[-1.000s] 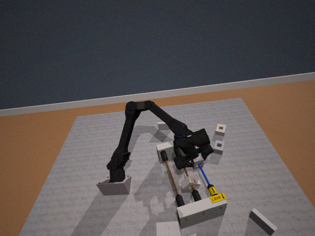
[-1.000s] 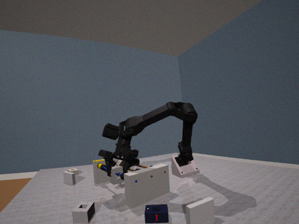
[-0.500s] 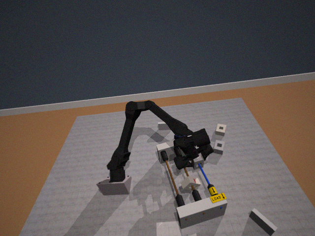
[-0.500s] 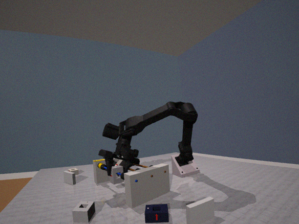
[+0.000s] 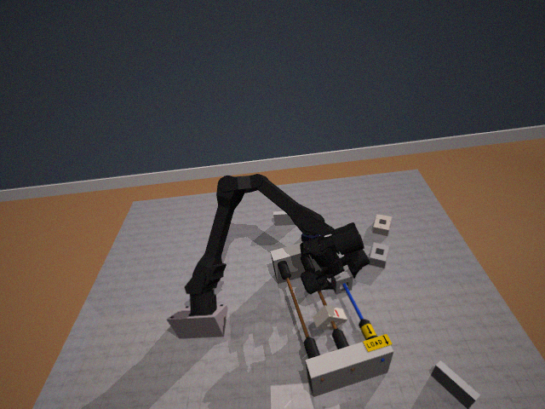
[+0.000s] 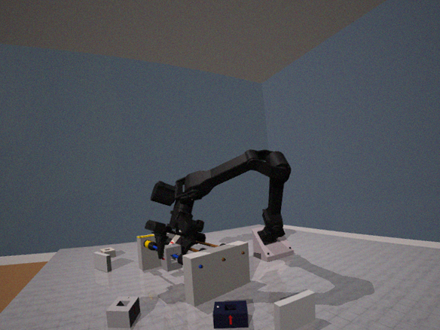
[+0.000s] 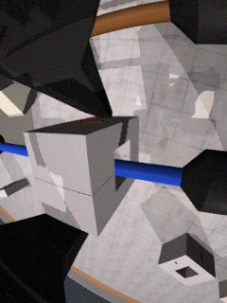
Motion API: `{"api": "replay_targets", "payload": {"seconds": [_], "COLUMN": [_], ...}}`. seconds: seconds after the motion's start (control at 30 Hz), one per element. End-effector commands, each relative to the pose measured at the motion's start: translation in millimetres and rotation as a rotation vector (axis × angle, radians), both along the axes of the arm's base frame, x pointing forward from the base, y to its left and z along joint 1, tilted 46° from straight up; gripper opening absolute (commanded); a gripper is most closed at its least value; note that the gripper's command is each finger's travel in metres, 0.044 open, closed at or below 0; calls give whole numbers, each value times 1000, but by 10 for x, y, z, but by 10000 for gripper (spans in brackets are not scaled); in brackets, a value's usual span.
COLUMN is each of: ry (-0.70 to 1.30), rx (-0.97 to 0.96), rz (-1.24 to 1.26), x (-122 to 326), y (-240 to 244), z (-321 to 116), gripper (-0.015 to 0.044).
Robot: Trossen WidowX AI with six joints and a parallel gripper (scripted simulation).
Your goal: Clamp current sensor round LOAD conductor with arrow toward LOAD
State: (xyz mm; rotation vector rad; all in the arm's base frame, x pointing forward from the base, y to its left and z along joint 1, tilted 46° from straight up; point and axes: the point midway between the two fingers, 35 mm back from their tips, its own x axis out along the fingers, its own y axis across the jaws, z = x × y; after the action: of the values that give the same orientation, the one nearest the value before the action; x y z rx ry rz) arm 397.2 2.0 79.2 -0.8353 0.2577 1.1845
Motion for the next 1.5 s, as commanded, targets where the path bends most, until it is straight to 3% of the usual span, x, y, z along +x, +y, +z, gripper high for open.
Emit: {"api": "replay_targets", "payload": {"seconds": [0.0,0.17,1.1,1.43,1.47], "ry": [0,28,-6,-9,-9], "rx": [0,-8,7,3,3], "rz": [0,27,-9,-11,-11], "x": [0,2,-9,-3,-3], "y": [0,-22,30,-4,-4], "z": [0,17,-31,-4,-4], "gripper": [109,0,0,262,263]}}
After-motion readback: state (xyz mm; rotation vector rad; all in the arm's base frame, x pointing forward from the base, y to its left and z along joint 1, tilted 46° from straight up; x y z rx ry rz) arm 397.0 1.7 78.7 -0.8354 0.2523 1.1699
